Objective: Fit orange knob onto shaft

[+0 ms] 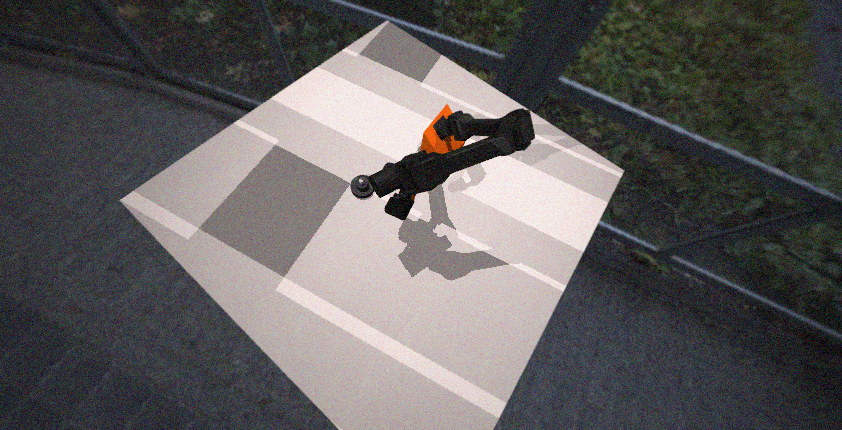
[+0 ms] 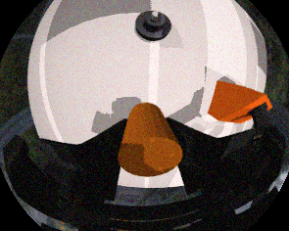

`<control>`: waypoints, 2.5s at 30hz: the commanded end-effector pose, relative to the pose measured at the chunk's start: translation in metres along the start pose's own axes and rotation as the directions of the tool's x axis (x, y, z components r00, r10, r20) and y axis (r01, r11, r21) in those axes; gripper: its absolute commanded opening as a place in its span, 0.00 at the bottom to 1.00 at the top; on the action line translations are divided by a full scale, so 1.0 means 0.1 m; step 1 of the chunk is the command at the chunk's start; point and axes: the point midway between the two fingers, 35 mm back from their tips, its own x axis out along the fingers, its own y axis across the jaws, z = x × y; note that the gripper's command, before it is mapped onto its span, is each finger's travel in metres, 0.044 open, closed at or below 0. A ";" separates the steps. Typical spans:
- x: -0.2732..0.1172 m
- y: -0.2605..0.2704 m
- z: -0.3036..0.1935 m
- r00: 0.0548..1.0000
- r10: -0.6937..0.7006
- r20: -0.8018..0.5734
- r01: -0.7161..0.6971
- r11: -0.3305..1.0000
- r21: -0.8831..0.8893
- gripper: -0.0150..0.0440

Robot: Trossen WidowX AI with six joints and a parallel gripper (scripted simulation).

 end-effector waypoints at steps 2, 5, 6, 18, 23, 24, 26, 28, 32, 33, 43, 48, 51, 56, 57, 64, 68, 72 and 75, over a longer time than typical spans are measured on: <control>0.00 0.02 0.16 1.000 0.006 0.009 -0.006 1.000 0.000 0.25; 0.02 0.03 0.26 1.000 0.006 0.010 -0.006 1.000 0.001 0.25; 0.02 0.03 0.29 1.000 0.006 0.011 -0.006 1.000 0.001 0.25; 0.10 0.03 0.67 1.000 0.007 0.017 -0.007 1.000 0.001 0.25; 0.14 0.01 0.82 1.000 0.008 0.019 -0.008 1.000 0.002 0.25; 0.15 0.01 0.86 1.000 0.008 0.019 -0.008 1.000 0.002 0.25; 0.17 0.00 0.92 1.000 0.007 0.019 -0.007 1.000 0.002 0.25; 0.18 -0.01 0.98 1.000 0.007 0.019 -0.007 1.000 0.002 0.25; 0.22 -0.03 1.10 1.000 0.007 0.019 -0.007 1.000 0.001 0.25; 0.23 -0.04 1.13 1.000 0.007 0.019 -0.007 1.000 0.001 0.25; 0.33 -0.12 1.43 1.000 0.007 0.017 -0.007 1.000 0.000 0.25; 0.38 -0.17 1.58 1.000 0.006 0.016 -0.006 1.000 -0.001 0.25; 0.42 -0.20 1.66 1.000 0.006 0.014 -0.006 1.000 -0.001 0.25; 0.47 -0.26 1.80 1.000 0.006 0.012 -0.006 1.000 -0.002 0.25; 0.48 -0.26 1.81 1.000 0.006 0.012 -0.006 1.000 -0.002 0.25; 0.58 -0.26 1.81 1.000 0.007 0.012 -0.007 1.000 0.000 0.25; 0.72 -0.26 1.82 1.000 0.007 0.011 -0.007 1.000 0.003 0.25; 0.73 -0.26 1.82 1.000 0.007 0.011 -0.007 1.000 0.000 0.25; 0.70 -0.26 1.82 1.000 0.007 0.011 -0.007 1.000 -0.002 0.25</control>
